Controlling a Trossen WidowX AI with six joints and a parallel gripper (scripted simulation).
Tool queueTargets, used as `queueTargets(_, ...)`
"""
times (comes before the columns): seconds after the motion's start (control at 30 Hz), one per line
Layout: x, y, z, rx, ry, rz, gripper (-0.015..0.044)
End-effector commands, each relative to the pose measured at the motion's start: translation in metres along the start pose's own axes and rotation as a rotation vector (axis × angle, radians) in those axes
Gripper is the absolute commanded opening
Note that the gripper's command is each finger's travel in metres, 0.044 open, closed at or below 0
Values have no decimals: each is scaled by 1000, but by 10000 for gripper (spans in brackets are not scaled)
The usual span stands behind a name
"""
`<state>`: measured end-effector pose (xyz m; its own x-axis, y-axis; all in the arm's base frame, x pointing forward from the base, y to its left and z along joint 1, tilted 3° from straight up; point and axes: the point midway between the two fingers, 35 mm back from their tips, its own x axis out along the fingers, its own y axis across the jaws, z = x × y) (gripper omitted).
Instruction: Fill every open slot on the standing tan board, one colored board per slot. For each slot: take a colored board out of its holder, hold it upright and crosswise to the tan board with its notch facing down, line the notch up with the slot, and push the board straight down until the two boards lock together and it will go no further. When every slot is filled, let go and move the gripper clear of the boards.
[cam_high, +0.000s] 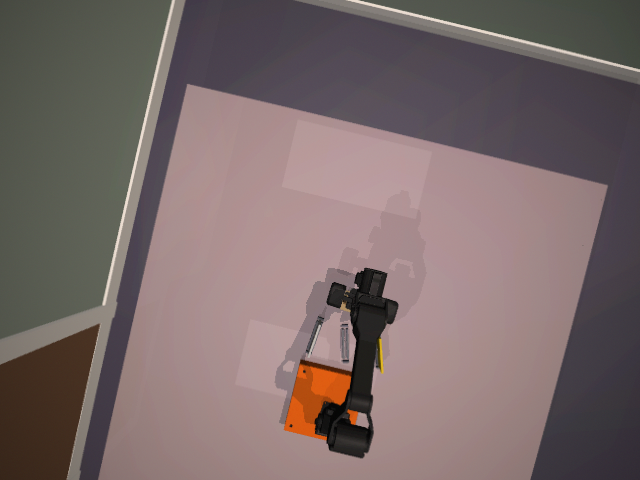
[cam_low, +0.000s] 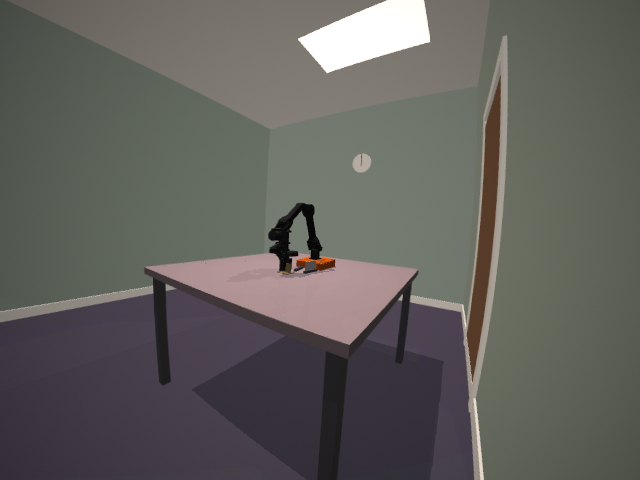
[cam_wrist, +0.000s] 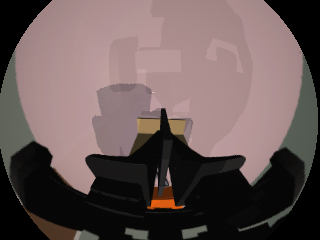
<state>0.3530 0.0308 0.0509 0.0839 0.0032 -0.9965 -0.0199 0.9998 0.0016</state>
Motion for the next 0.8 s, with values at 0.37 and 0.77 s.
queueTargets(0.37,3,0,0,0,1,0,0)
queueTargets(0.77,3,0,0,0,1,0,170)
